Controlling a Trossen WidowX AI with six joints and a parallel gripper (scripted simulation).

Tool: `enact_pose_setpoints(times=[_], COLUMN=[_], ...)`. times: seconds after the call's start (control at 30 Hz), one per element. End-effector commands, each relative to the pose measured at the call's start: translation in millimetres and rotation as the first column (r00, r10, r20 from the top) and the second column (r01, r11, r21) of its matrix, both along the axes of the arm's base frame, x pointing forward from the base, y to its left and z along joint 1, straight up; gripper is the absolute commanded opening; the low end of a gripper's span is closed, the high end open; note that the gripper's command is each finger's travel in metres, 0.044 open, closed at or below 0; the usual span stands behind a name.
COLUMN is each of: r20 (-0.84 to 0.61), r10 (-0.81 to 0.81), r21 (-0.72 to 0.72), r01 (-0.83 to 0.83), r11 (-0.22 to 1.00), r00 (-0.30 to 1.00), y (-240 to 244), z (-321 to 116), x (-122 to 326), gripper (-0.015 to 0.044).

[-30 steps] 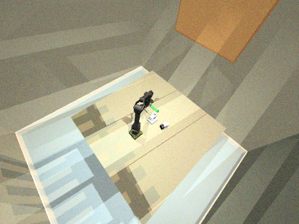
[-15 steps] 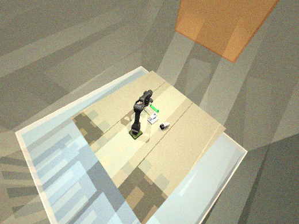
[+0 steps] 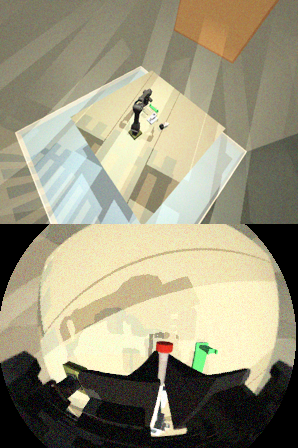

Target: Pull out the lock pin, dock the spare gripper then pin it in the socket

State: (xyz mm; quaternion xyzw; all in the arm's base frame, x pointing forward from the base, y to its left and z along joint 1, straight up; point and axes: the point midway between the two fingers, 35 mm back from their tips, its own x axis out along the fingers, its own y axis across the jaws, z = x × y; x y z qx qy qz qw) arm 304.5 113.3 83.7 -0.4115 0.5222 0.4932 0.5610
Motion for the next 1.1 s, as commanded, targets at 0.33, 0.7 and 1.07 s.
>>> enact_pose_setpoints(times=[0.33, 0.7, 1.07], r20=[-0.006, -0.004, -0.001], r10=[0.0, 0.013, 0.028], r21=[-0.002, -0.002, -0.002], r01=[0.0, -0.013, -0.028], r11=[1.0, 1.0, 1.0], r00=[1.0, 1.0, 1.0], y=[-1, 5, 11], z=[7, 14, 19], x=[-2, 28, 60], gripper=[0.0, 0.0, 0.0])
